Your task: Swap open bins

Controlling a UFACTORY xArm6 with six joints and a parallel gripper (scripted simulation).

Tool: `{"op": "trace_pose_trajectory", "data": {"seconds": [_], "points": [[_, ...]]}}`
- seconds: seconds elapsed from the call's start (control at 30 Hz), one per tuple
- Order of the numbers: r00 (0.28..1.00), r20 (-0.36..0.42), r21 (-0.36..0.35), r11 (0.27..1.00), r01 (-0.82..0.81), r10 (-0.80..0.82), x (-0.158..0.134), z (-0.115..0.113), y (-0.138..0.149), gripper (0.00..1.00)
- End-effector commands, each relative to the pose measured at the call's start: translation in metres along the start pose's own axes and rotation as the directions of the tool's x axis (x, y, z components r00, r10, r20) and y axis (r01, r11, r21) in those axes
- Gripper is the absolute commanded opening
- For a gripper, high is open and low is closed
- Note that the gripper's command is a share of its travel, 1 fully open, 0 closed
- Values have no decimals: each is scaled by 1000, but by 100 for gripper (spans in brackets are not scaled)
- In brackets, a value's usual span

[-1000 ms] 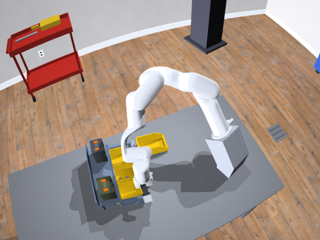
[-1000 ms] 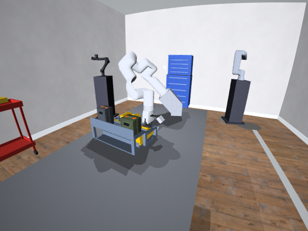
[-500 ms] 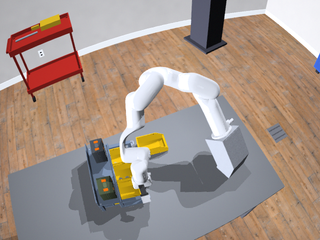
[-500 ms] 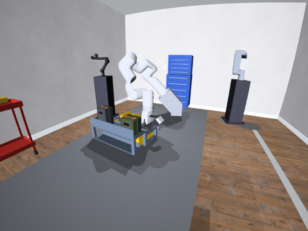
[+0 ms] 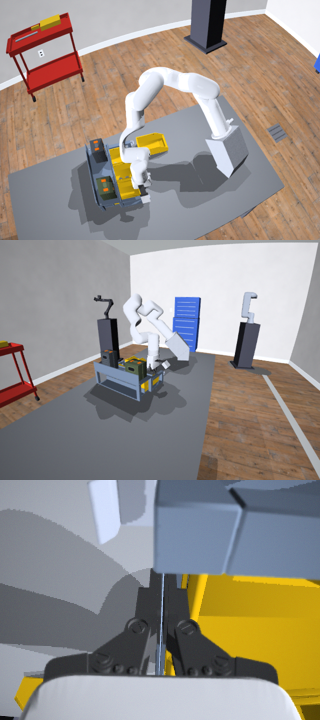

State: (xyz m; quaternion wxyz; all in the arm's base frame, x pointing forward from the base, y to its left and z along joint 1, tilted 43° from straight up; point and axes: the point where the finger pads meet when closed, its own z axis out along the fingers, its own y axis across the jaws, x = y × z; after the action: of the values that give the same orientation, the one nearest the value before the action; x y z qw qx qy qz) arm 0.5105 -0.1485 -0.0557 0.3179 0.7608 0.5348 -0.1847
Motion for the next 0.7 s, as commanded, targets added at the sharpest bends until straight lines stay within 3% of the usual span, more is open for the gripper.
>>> {"op": "trace_pose_trajectory", "data": {"seconds": [0.0, 0.67], "points": [[1000, -2, -3, 1000, -1, 1, 0, -1, 1, 0], [1000, -2, -3, 1000, -1, 1, 0, -10, -8, 0]]}}
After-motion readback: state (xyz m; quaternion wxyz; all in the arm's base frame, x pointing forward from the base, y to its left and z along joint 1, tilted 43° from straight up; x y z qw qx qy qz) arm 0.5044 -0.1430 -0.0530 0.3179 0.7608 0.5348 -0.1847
